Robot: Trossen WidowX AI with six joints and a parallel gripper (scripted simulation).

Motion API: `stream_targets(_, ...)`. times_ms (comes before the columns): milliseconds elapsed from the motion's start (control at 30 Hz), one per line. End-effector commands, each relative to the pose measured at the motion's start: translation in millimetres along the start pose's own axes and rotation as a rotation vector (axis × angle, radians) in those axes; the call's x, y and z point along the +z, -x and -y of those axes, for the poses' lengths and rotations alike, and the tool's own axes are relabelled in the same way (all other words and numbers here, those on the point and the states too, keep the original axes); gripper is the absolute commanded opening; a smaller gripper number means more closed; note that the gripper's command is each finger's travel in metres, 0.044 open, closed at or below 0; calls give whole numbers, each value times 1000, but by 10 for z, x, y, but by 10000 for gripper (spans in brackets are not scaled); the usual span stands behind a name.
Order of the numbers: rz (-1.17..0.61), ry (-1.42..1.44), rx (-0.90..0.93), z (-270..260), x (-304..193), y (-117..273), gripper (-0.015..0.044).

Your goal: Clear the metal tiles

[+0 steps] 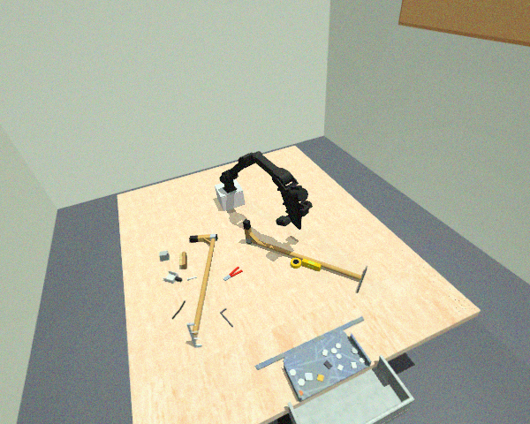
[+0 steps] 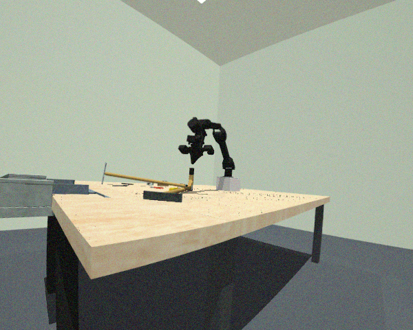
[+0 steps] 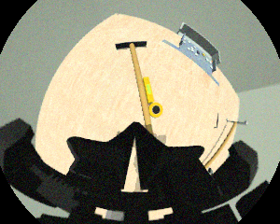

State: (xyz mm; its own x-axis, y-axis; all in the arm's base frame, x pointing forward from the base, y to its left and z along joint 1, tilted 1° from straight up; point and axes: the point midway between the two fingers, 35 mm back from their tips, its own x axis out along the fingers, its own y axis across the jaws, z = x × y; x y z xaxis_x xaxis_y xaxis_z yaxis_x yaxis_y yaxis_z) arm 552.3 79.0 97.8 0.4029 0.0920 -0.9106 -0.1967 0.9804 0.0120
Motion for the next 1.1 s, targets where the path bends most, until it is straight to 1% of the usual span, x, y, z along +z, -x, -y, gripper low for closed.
stream_targets(0,18,-26,-5,-77,-2,108,0)
stream_targets(100,28,-34,-6,-109,6,157,0)
stream_targets(233,28,-34,-6,-108,-2,114,0)
stream_targets(1067,28,-33,-6,-110,-178,-514,0)
